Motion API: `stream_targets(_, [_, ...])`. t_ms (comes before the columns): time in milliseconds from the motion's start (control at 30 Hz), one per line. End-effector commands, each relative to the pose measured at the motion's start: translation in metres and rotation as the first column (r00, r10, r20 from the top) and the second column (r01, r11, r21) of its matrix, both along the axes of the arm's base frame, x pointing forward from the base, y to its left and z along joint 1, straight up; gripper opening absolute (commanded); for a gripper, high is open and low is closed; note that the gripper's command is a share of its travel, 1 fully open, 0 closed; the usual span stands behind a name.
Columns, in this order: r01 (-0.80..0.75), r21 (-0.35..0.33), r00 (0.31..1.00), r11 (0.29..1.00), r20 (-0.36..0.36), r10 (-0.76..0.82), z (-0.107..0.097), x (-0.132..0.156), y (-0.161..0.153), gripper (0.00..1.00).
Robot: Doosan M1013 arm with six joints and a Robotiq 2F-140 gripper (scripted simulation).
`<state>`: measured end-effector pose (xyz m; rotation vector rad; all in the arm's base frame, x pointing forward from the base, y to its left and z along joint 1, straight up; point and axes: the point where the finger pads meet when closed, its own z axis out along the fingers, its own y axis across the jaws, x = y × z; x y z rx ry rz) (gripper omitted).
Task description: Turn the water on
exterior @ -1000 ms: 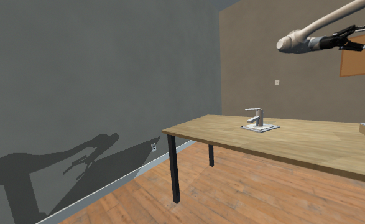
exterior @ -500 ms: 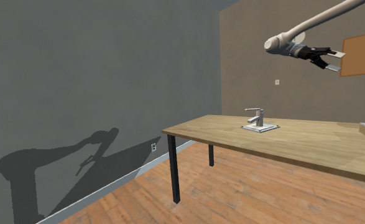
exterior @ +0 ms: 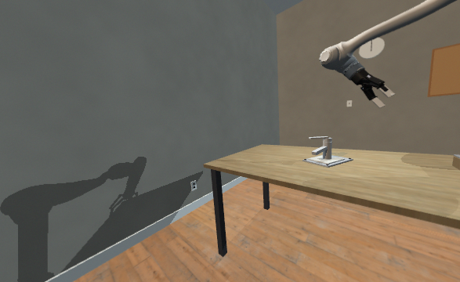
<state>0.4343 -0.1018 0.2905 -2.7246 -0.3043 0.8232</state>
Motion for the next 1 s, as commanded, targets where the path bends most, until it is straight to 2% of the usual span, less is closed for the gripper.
stream_targets(0, [-0.037, -0.028, 0.997, 0.999, 0.074, 0.039, -0.018, 0.039, 0.006, 1.0])
stream_targets(167, [-0.083, -0.063, 0.981, 0.995, 0.172, 0.093, -0.039, 0.091, 0.018, 1.0])
stream_targets(233, [-0.083, -0.063, 0.981, 0.995, 0.172, 0.093, -0.039, 0.091, 0.018, 1.0])
stream_targets(267, [-0.106, -0.081, 0.967, 0.991, 0.224, 0.122, -0.048, 0.12, 0.027, 1.0])
stream_targets(433, [-0.142, -0.11, 0.936, 0.984, 0.307, 0.17, -0.063, 0.167, 0.045, 1.0])
stream_targets(733, [-0.203, -0.164, 0.849, 0.965, 0.462, 0.257, -0.084, 0.259, 0.09, 1.0])
stream_targets(800, [-0.203, -0.164, 0.849, 0.965, 0.462, 0.257, -0.084, 0.259, 0.09, 1.0])
stream_targets(833, [-0.218, -0.178, 0.819, 0.96, 0.501, 0.279, -0.088, 0.283, 0.105, 1.0])
stream_targets(967, [-0.238, -0.197, 0.772, 0.951, 0.556, 0.308, -0.093, 0.318, 0.129, 1.0])
